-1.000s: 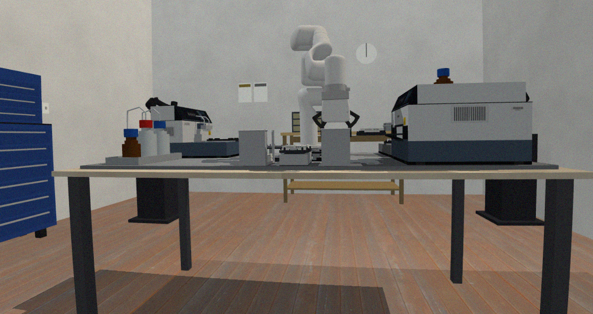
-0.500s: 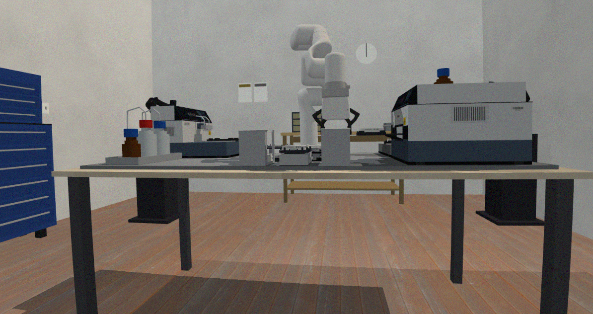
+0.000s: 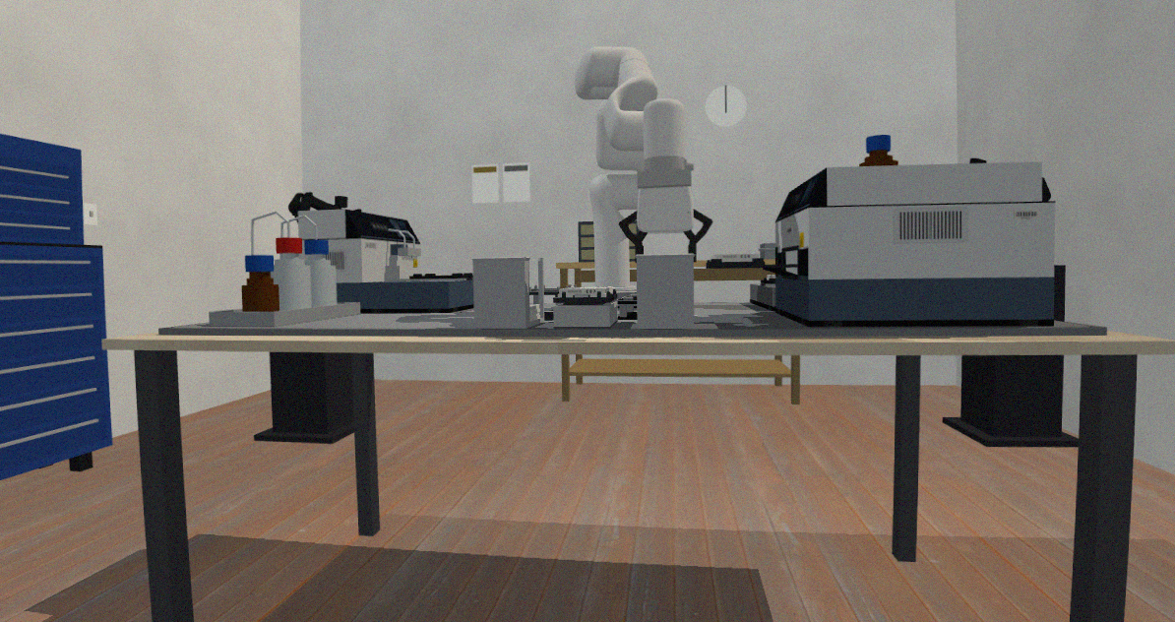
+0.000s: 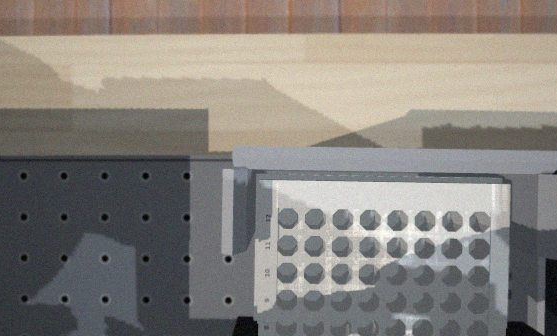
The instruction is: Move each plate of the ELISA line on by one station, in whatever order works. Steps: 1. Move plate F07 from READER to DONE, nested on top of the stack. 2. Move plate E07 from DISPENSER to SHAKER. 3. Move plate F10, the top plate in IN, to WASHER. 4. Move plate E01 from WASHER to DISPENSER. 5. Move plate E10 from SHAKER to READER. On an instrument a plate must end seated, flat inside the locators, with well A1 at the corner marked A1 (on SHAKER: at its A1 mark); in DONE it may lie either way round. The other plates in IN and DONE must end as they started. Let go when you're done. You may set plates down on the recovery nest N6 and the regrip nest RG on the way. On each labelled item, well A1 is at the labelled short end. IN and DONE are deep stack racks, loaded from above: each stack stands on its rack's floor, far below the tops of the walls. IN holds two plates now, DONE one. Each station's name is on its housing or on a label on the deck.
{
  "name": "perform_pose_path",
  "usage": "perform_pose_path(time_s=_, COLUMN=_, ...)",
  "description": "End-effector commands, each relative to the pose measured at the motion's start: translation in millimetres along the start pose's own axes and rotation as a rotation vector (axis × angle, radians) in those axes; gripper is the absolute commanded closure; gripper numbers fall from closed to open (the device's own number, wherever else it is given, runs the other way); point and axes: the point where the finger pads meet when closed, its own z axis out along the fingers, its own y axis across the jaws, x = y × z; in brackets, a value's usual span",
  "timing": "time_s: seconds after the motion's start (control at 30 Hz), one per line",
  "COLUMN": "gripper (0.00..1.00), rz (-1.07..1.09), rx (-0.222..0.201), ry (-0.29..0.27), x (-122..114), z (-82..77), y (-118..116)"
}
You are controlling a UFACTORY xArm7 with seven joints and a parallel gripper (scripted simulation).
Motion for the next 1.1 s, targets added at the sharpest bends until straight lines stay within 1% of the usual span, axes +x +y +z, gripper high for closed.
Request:
perform_pose_path(time_s=0.0, gripper=1.0, rz=0.0, rx=0.002, ry=0.007, x=2, z=-4.4, y=-1)
perform_pose_path(time_s=1.07, gripper=1.0, rz=0.0, rx=0.002, ry=0.007, x=2, z=-23.1, y=-1)
